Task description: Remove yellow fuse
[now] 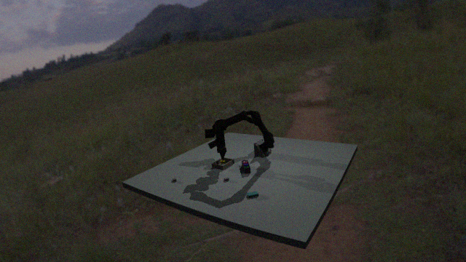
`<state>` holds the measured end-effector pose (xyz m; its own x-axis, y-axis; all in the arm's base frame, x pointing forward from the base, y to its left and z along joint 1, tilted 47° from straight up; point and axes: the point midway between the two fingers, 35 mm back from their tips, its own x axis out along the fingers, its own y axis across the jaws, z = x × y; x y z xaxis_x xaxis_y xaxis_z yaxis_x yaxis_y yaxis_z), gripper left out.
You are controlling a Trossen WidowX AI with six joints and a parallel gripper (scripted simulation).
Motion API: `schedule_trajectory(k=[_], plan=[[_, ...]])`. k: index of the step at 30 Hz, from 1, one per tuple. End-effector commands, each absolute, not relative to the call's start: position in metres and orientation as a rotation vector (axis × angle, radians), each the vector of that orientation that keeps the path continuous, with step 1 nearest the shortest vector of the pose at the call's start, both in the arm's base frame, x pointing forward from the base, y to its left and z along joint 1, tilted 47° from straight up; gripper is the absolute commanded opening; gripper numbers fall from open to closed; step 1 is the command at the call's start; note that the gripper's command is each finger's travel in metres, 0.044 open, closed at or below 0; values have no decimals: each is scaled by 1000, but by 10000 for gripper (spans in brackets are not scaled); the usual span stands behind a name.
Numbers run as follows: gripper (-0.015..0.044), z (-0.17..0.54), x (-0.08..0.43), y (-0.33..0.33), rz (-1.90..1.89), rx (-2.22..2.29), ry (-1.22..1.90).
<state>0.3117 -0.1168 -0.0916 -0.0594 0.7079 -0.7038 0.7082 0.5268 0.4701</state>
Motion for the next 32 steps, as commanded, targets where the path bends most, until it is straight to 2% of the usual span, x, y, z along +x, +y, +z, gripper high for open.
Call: schedule_trajectory(k=[1, 5, 32], plan=[[330, -86, 312, -123, -2, 1186, 1772], [330, -66, 313, -144, -4, 1191, 1772], [330, -66, 314, -142, -5, 1199, 1770]])
